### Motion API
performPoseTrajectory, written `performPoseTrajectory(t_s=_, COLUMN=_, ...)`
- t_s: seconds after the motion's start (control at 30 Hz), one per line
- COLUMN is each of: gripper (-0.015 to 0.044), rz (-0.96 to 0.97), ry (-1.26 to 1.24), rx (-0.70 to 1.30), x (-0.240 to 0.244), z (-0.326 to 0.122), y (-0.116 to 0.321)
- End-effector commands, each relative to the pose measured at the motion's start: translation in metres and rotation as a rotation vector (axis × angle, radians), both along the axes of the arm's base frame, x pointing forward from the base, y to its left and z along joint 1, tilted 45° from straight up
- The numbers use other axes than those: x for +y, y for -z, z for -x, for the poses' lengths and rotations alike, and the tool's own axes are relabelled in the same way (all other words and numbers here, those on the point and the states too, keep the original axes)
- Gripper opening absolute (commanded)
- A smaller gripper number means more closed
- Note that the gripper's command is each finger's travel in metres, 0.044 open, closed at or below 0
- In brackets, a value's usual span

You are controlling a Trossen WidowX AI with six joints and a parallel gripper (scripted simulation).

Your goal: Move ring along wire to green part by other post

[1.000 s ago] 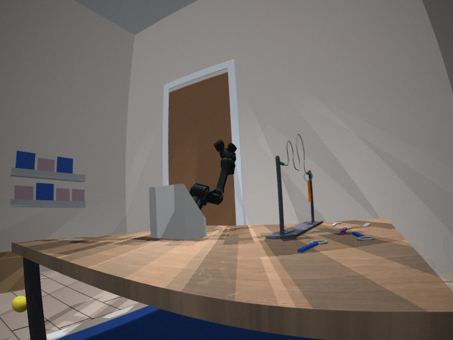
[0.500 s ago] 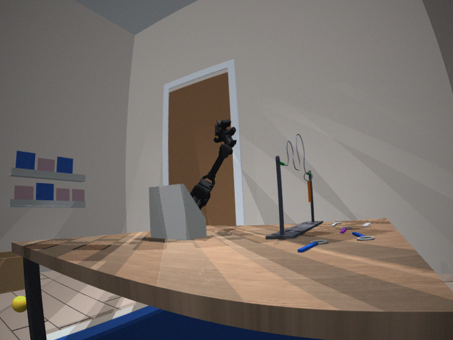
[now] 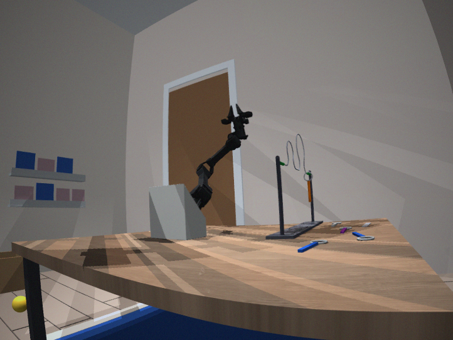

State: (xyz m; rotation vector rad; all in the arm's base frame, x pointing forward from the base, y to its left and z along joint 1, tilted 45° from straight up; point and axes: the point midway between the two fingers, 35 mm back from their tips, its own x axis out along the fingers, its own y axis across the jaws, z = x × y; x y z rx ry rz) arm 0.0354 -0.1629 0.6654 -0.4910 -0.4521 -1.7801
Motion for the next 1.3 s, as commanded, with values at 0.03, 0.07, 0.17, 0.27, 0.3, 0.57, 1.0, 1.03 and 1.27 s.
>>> performPoseTrajectory(t_s=0.03, gripper=0.016, rz=-0.039, ry=-0.19, rx=-0.051, x=-0.012, z=-0.054, y=0.013)
performPoseTrajectory(t_s=0.07, gripper=0.016, rz=-0.048, ry=-0.234, rx=-0.063, x=-0.013, z=-0.066, y=0.016)
performPoseTrajectory(t_s=0.17, gripper=0.016, rz=-0.078, ry=-0.365, rx=-0.1, x=-0.011, z=-0.103, y=0.025)
performPoseTrajectory(t_s=0.27, gripper=0.016, rz=-0.113, ry=-0.492, rx=-0.135, x=-0.004, z=-0.14, y=0.036)
performPoseTrajectory(t_s=0.3, gripper=0.016, rz=-0.125, ry=-0.533, rx=-0.147, x=0.0, z=-0.153, y=0.04)
performPoseTrajectory(t_s=0.57, gripper=0.016, rz=-0.244, ry=-0.847, rx=-0.235, x=0.049, z=-0.242, y=0.074)
performPoseTrajectory(t_s=1.0, gripper=0.016, rz=-0.487, ry=-1.309, rx=-0.322, x=0.19, z=-0.338, y=0.138)
performPoseTrajectory(t_s=1.03, gripper=0.016, rz=-0.508, ry=-1.34, rx=-0.328, x=0.204, z=-0.342, y=0.143)
performPoseTrajectory(t_s=1.27, gripper=0.016, rz=-0.667, ry=-1.521, rx=-0.366, x=0.301, z=-0.361, y=0.183)
